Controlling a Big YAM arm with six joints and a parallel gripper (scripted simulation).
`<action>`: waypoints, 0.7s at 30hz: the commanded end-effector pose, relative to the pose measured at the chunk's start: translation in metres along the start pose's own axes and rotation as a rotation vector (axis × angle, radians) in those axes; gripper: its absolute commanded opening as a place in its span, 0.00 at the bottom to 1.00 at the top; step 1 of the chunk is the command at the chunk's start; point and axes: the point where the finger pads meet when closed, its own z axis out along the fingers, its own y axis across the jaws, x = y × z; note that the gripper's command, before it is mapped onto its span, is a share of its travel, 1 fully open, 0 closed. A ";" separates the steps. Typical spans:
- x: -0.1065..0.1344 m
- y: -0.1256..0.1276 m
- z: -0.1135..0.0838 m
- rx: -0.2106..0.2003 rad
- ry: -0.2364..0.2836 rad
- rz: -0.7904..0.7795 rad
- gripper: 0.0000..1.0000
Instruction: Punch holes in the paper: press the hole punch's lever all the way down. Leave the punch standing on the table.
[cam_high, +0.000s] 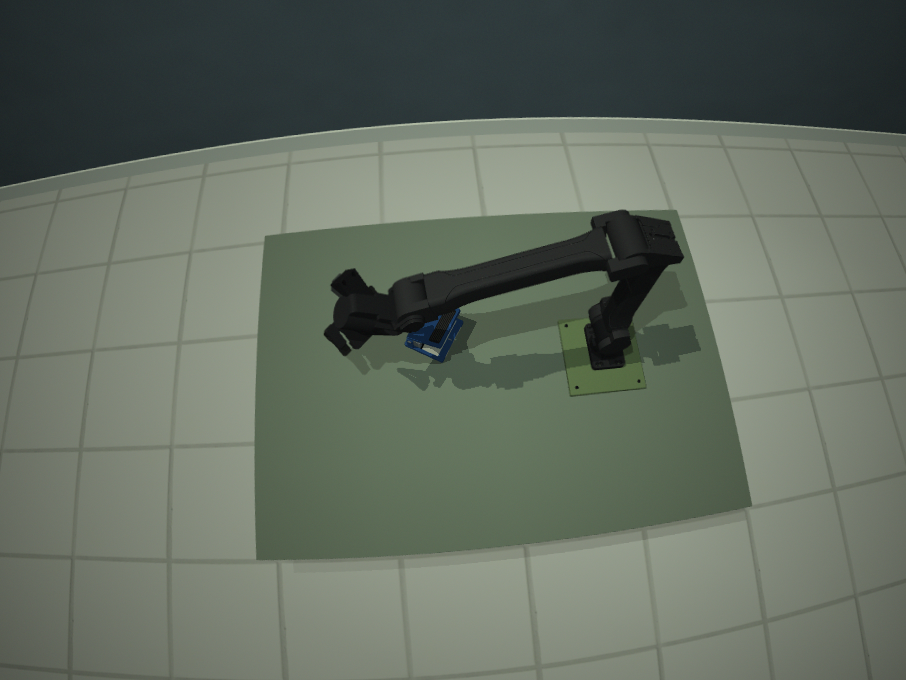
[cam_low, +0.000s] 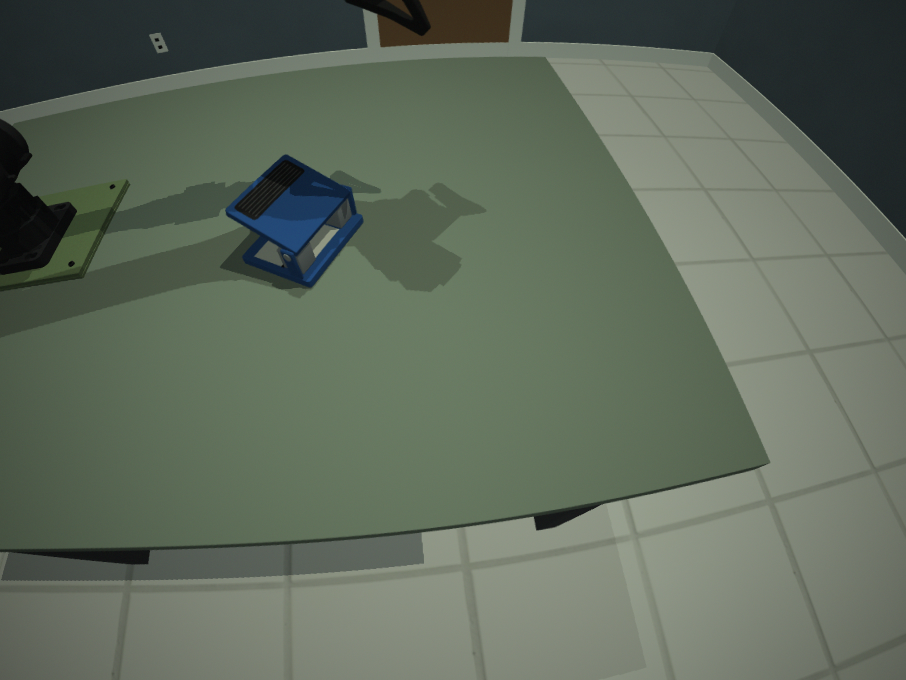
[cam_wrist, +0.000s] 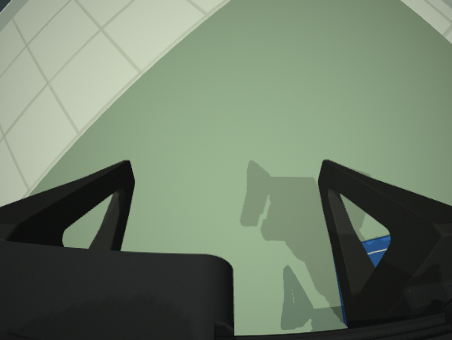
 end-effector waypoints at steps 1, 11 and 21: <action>-0.005 0.002 -0.004 -0.008 -0.009 0.005 1.00; -0.005 0.002 -0.004 -0.008 -0.009 0.005 1.00; 0.009 -0.034 -0.008 0.027 0.110 -0.065 1.00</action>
